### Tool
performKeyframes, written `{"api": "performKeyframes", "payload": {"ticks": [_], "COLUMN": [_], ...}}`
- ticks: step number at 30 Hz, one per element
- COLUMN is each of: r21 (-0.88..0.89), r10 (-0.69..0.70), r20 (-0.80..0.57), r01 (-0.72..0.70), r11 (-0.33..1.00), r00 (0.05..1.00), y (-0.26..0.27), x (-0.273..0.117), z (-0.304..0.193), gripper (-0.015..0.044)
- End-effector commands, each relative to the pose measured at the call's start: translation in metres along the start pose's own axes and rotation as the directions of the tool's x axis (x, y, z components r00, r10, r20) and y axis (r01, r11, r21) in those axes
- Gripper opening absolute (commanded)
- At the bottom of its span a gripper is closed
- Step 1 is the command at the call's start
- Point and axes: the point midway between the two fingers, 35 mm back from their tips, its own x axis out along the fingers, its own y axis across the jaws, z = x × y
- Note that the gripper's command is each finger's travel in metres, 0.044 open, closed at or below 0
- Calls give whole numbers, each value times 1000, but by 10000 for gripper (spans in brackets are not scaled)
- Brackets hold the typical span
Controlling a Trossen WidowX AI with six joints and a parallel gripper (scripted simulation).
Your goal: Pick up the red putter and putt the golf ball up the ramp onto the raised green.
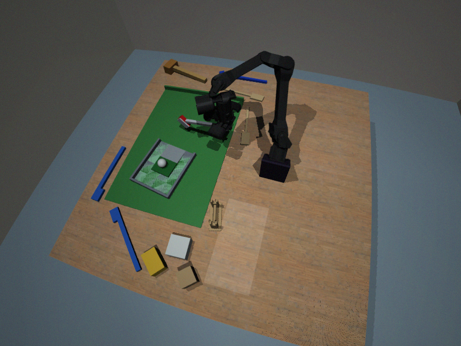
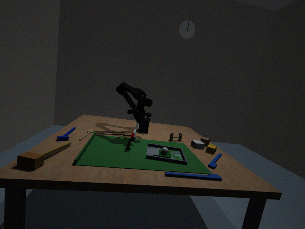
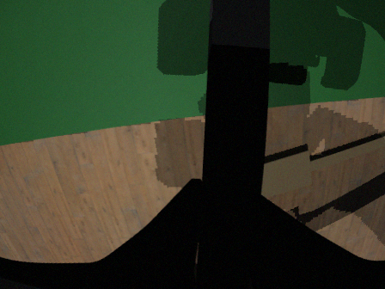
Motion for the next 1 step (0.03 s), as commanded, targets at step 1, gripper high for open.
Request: {"api": "performKeyframes", "payload": {"ticks": [1], "r21": [-3], "r10": [0], "r20": [2], "r01": [0], "r11": [1000], "r00": [1000], "y": [0], "x": [0], "z": [0], "gripper": [0]}}
